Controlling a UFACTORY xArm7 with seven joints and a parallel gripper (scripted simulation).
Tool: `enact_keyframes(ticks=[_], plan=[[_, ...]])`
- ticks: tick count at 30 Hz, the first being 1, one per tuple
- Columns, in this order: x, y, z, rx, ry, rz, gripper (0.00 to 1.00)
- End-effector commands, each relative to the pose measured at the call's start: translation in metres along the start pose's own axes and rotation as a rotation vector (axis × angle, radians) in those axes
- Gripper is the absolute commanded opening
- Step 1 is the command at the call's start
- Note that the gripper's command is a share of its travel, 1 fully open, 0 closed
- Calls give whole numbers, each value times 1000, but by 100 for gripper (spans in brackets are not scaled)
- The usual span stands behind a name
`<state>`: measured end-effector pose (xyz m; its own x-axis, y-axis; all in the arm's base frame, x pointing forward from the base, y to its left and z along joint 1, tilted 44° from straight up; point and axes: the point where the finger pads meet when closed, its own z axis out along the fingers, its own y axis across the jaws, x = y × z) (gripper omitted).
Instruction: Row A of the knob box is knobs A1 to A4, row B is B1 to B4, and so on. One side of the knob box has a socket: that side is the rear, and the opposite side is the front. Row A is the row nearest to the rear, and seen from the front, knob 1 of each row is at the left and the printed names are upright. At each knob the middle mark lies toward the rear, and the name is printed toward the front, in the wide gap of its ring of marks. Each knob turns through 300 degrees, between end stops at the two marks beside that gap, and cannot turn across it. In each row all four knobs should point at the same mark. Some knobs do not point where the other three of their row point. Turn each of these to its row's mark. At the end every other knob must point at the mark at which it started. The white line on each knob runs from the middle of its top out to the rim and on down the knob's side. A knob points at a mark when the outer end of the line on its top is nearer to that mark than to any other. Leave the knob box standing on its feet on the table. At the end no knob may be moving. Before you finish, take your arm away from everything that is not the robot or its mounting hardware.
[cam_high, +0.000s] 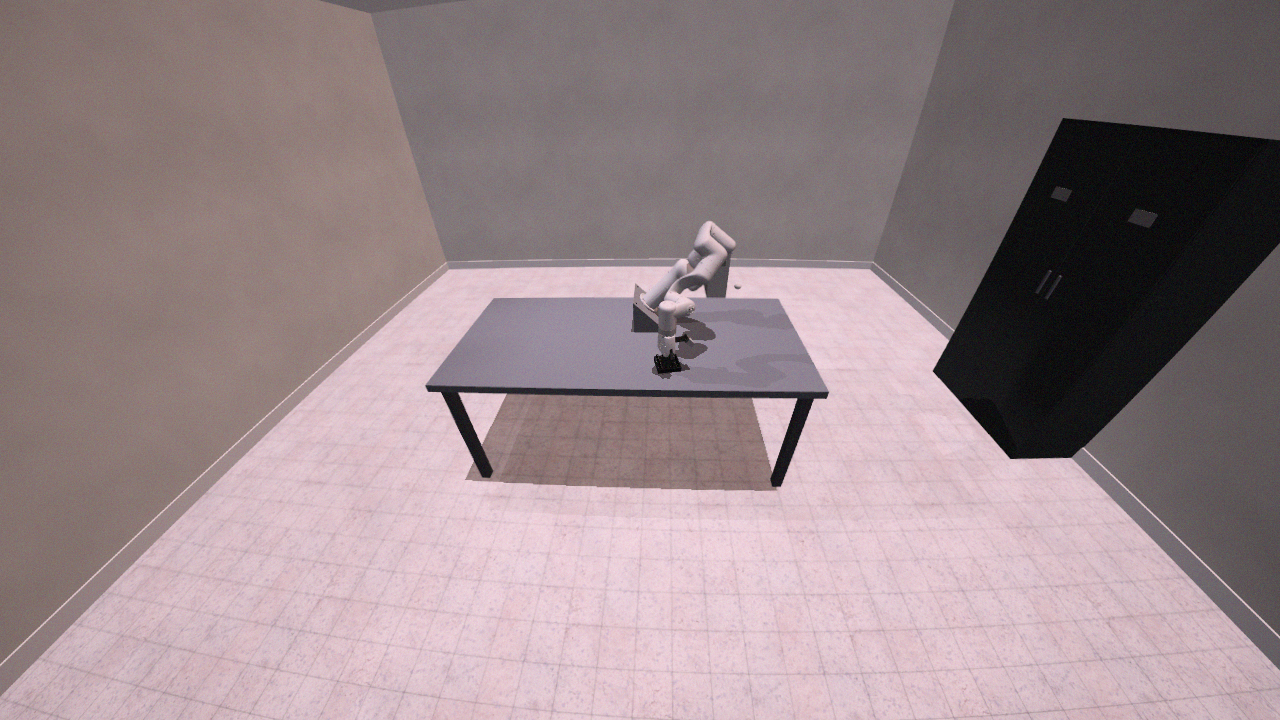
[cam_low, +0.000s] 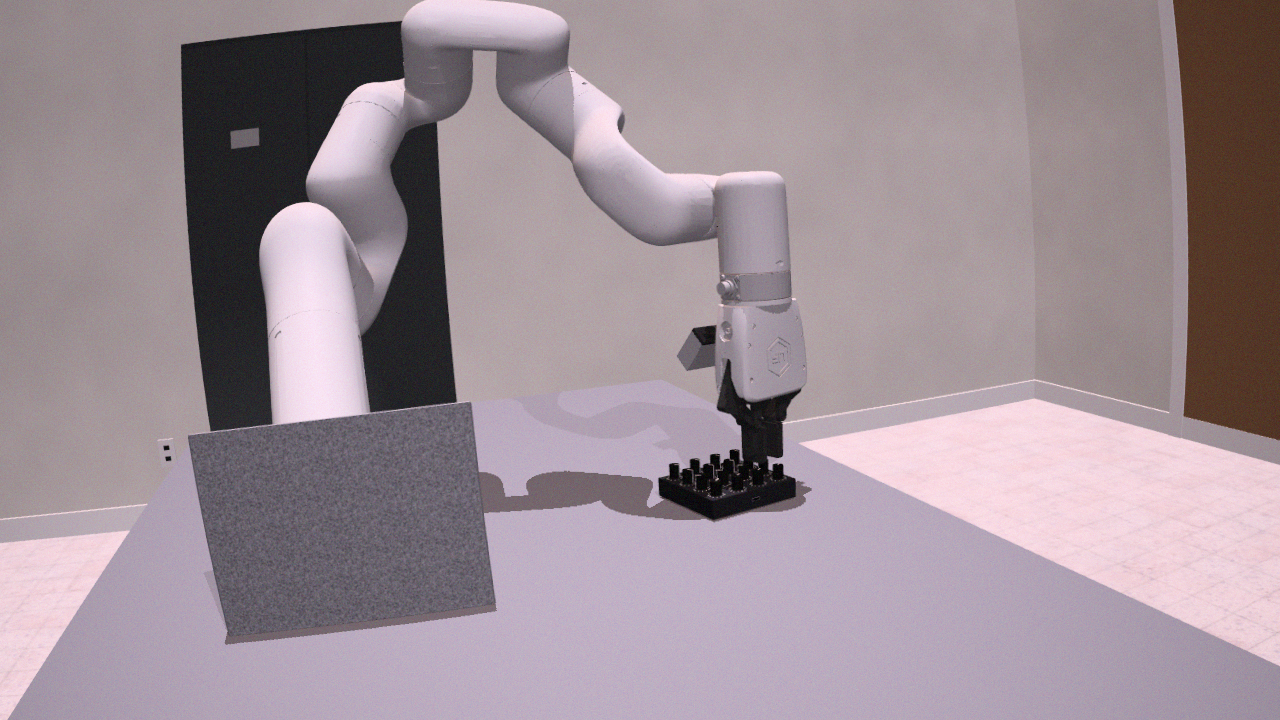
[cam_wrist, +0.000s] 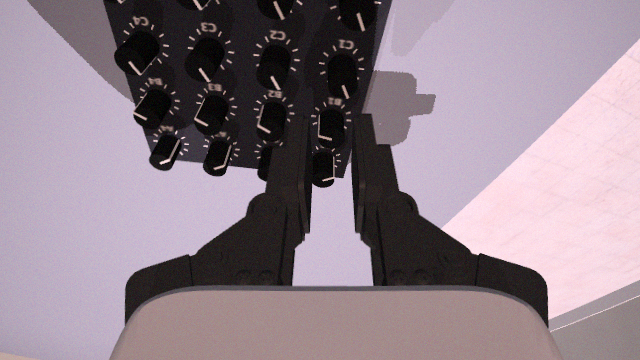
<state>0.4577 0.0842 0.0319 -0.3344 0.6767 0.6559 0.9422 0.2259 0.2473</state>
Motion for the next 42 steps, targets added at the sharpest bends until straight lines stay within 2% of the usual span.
enact_keyframes(ticks=[1, 11, 42], plan=[[-1, 1, 1, -3, -3, 1, 19], [-1, 1, 7, -3, -3, 1, 19], [-1, 1, 8, -3, -3, 1, 19]])
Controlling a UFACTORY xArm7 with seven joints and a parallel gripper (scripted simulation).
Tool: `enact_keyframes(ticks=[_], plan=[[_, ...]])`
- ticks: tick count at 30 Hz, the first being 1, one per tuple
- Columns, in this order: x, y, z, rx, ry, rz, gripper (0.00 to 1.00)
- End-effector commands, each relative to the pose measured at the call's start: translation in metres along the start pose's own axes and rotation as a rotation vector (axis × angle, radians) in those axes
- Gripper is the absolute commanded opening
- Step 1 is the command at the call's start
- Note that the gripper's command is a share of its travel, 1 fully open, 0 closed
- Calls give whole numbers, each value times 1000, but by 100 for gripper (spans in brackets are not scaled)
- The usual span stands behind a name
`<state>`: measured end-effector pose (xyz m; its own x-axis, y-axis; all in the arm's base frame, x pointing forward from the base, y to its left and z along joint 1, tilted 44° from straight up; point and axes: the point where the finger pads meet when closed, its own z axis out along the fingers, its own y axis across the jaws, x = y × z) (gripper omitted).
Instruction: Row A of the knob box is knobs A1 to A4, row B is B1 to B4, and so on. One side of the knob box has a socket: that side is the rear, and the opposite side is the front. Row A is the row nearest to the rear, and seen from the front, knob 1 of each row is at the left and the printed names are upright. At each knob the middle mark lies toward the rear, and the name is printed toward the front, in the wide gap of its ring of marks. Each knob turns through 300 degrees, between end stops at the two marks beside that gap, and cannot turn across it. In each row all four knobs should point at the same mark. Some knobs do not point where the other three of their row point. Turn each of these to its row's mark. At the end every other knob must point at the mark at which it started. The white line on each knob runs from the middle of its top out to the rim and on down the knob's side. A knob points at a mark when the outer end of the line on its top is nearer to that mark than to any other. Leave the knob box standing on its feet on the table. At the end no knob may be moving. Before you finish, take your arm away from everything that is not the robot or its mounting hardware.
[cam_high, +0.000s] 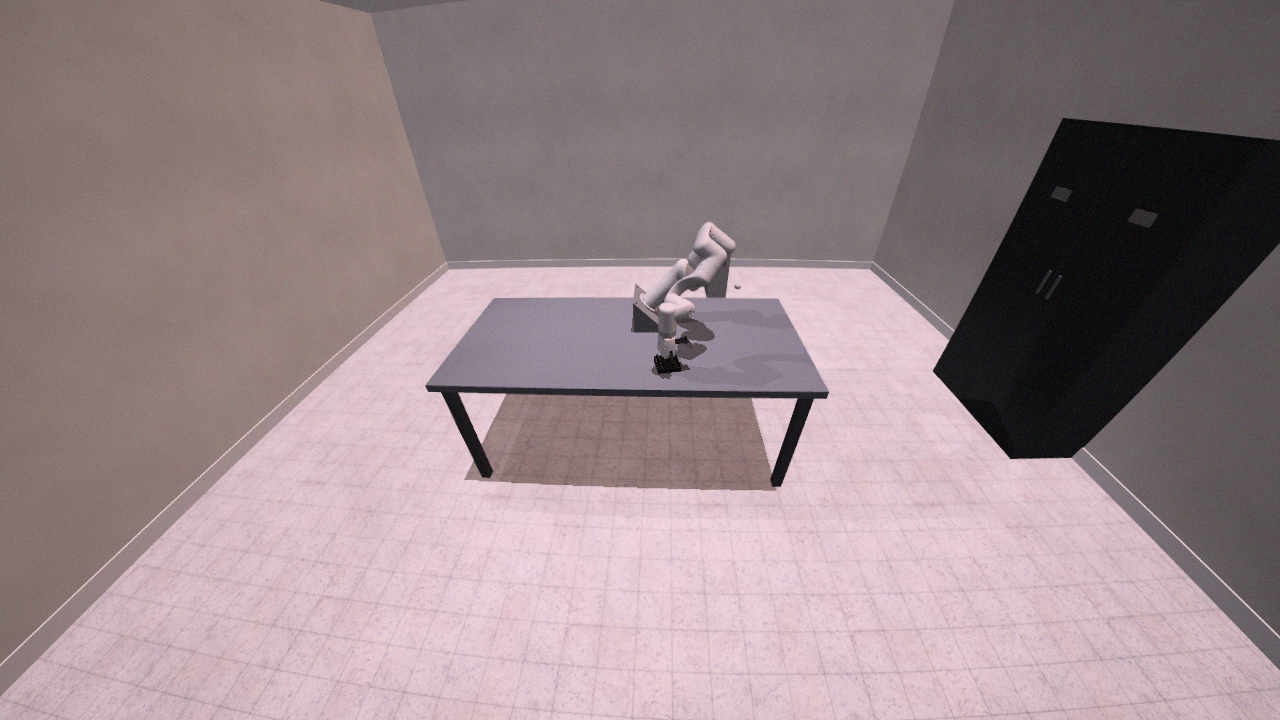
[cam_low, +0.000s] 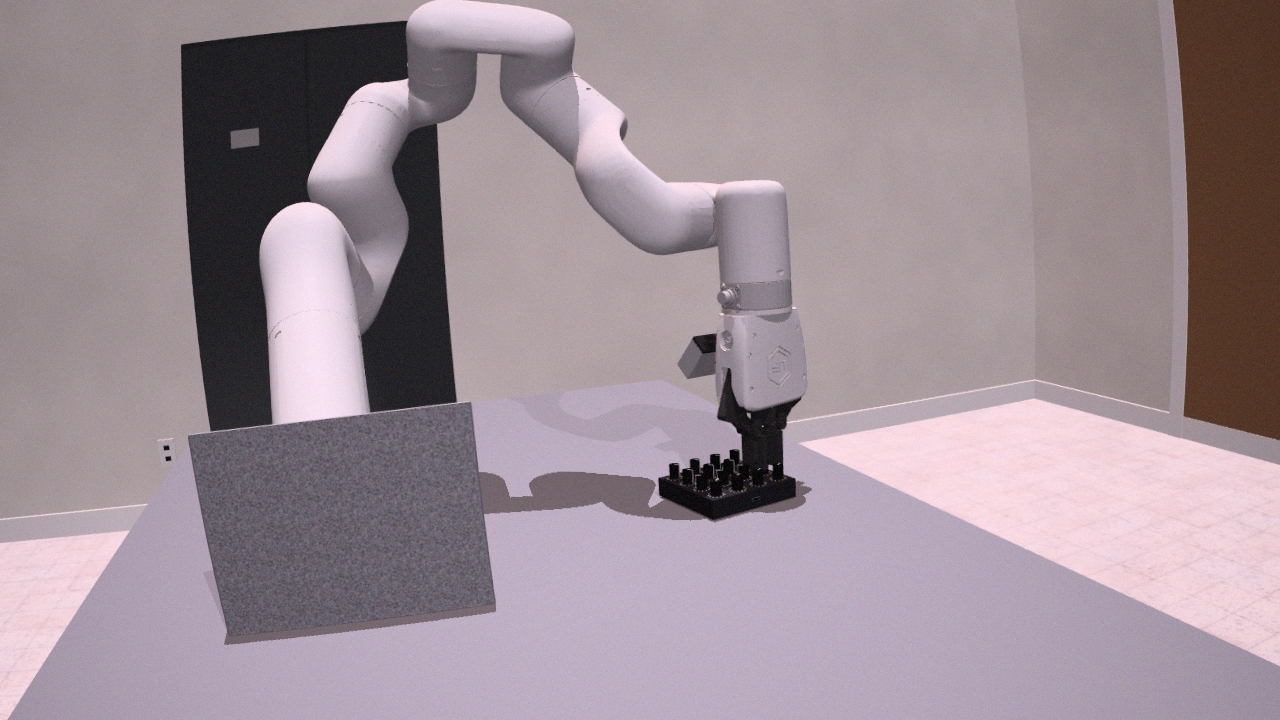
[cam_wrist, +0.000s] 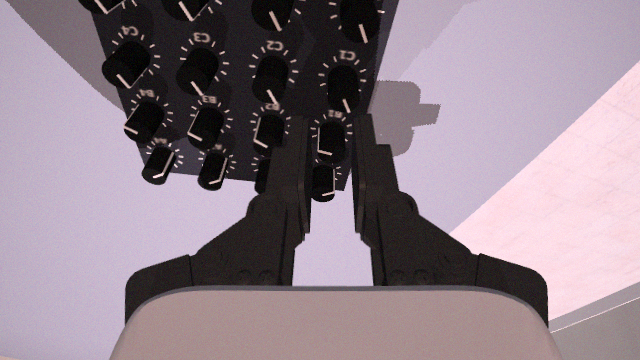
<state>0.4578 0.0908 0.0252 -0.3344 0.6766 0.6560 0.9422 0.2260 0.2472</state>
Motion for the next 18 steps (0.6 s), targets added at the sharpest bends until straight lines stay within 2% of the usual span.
enact_keyframes(ticks=[1, 12, 13, 18], plan=[[-1, 1, -2, -3, -3, 1, 19], [-1, 1, -2, -3, -3, 1, 19], [-1, 1, -2, -3, -3, 1, 8], [-1, 1, -2, -3, -3, 1, 8]])
